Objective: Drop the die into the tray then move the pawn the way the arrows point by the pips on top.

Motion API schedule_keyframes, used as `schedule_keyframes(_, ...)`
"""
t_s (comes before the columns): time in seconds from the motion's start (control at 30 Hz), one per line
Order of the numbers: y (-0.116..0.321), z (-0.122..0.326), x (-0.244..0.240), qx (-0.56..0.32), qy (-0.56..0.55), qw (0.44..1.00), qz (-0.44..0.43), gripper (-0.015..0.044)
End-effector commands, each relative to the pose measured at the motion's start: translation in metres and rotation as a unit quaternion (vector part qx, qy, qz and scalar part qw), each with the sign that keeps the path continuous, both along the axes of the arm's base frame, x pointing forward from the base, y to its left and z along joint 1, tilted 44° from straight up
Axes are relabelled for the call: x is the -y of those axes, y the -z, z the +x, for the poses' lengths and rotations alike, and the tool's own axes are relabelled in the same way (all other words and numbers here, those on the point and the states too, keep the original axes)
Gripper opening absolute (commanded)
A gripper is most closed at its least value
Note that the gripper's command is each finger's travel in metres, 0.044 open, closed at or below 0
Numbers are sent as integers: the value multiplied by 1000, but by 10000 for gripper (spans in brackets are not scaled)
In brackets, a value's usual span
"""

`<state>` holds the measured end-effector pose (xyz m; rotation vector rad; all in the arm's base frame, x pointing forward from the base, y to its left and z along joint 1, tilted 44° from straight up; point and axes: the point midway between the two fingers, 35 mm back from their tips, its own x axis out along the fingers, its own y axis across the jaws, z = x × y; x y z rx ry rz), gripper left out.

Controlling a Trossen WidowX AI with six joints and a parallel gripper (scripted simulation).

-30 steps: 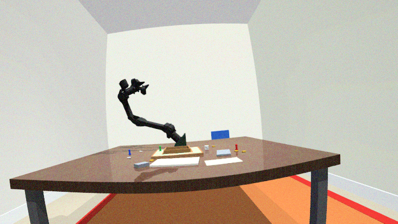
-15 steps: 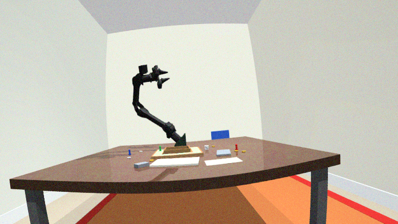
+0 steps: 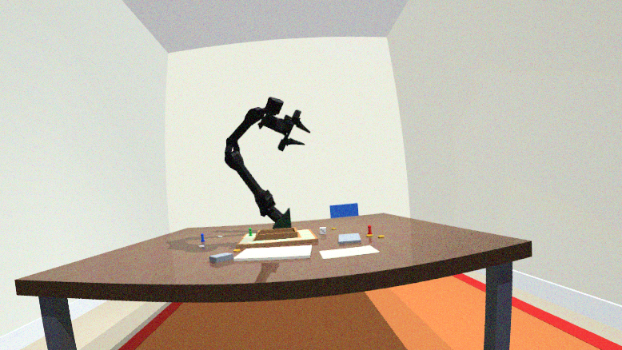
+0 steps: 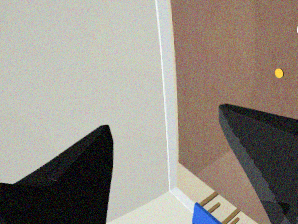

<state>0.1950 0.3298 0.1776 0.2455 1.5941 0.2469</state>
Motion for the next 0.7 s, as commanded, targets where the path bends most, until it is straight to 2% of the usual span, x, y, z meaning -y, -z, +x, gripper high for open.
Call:
schedule_keyframes(0.0,60,19,15,-3,36,995,-91,275)
schedule_keyframes(0.27,182,41,75,2,84,953,-292,275)
schedule_keyframes(0.47,259,37,147,13,89,891,-446,275)
schedule_keyframes(0.57,282,31,179,18,81,860,-503,275)
schedule_keyframes(0.67,284,30,181,18,80,858,-507,275)
